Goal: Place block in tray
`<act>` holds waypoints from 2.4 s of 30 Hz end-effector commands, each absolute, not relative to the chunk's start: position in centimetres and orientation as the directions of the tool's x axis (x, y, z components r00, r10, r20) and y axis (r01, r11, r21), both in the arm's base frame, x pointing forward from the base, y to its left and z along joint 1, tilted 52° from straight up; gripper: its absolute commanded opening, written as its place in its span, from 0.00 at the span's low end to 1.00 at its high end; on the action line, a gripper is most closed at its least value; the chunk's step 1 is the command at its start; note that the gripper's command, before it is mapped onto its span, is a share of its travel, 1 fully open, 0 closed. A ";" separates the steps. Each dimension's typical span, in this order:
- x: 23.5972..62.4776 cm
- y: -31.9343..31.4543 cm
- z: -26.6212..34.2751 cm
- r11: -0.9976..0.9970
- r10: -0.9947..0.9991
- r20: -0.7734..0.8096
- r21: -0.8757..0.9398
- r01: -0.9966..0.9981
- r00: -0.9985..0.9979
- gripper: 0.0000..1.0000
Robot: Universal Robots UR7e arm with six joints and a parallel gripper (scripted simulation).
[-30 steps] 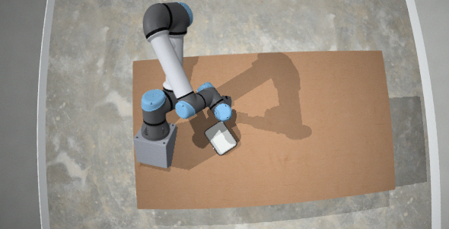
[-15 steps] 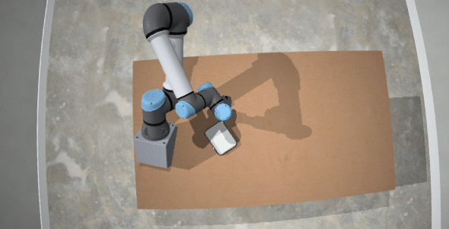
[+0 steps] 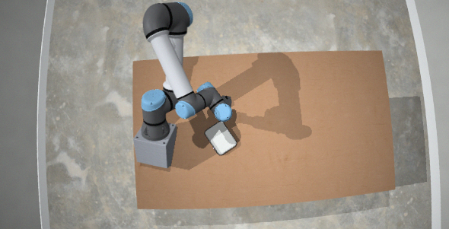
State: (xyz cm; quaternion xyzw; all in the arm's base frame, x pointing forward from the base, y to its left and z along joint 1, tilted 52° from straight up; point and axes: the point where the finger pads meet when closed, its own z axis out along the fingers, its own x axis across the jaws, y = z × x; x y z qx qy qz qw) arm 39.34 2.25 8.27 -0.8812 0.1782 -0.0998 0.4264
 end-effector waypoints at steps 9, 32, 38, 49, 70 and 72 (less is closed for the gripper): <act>39.4 2.2 8.3 -0.573 -0.400 0.024 -0.787 -0.229 0.916 0.00; 37.9 -1.0 11.0 -0.573 -0.400 0.024 -0.787 -0.229 0.916 0.00; 37.4 -2.0 11.9 -0.573 -0.400 0.024 -0.787 -0.229 0.916 0.00; 37.3 -2.2 12.1 -0.573 -0.400 0.024 -0.787 -0.229 0.916 0.00; 36.3 -4.5 9.0 -0.573 -0.400 0.024 -0.787 -0.229 0.916 0.00; 35.7 -5.6 7.3 -0.573 -0.400 0.024 -0.787 -0.229 0.916 0.00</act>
